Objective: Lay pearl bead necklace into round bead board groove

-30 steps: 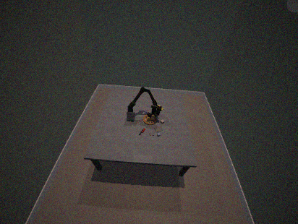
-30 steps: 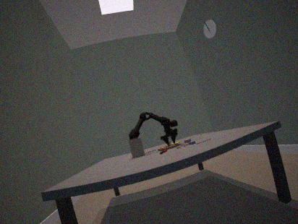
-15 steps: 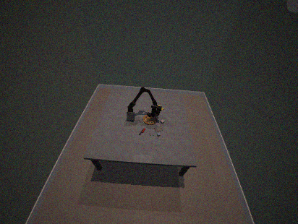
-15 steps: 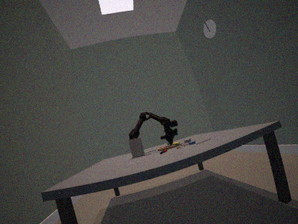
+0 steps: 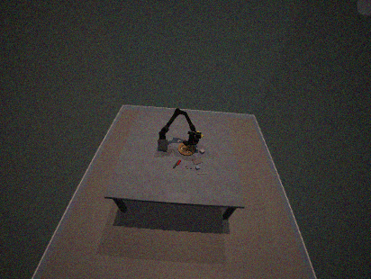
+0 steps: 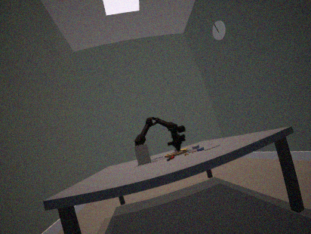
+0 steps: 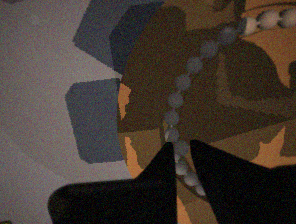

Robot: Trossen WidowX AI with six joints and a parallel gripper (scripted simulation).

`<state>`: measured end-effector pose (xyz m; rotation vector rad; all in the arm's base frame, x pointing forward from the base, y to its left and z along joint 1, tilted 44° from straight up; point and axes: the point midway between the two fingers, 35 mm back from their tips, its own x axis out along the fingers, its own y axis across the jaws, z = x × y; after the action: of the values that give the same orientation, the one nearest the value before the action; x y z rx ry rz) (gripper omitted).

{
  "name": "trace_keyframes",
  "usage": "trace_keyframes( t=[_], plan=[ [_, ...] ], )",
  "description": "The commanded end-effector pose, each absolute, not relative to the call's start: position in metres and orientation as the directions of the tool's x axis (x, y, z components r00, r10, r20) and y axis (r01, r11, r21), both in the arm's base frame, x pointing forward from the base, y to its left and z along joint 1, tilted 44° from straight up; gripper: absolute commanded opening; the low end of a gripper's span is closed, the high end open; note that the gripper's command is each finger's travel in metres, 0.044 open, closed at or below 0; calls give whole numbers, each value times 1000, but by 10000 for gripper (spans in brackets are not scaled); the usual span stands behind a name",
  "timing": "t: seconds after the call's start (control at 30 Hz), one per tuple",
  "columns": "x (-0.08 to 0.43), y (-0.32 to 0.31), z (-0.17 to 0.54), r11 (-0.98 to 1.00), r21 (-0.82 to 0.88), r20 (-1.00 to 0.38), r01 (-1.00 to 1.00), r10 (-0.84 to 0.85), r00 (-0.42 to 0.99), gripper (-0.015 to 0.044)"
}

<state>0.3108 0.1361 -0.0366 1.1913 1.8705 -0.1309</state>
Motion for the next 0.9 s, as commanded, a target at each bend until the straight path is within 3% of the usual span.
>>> trace_keyframes(
  t=[0.0, 0.87],
  plan=[
    [311, 136, -36, 533, 348, -721, 771, 678, -144, 0],
    [314, 137, -28, 528, 340, -718, 778, 680, -148, 0]
  ],
)
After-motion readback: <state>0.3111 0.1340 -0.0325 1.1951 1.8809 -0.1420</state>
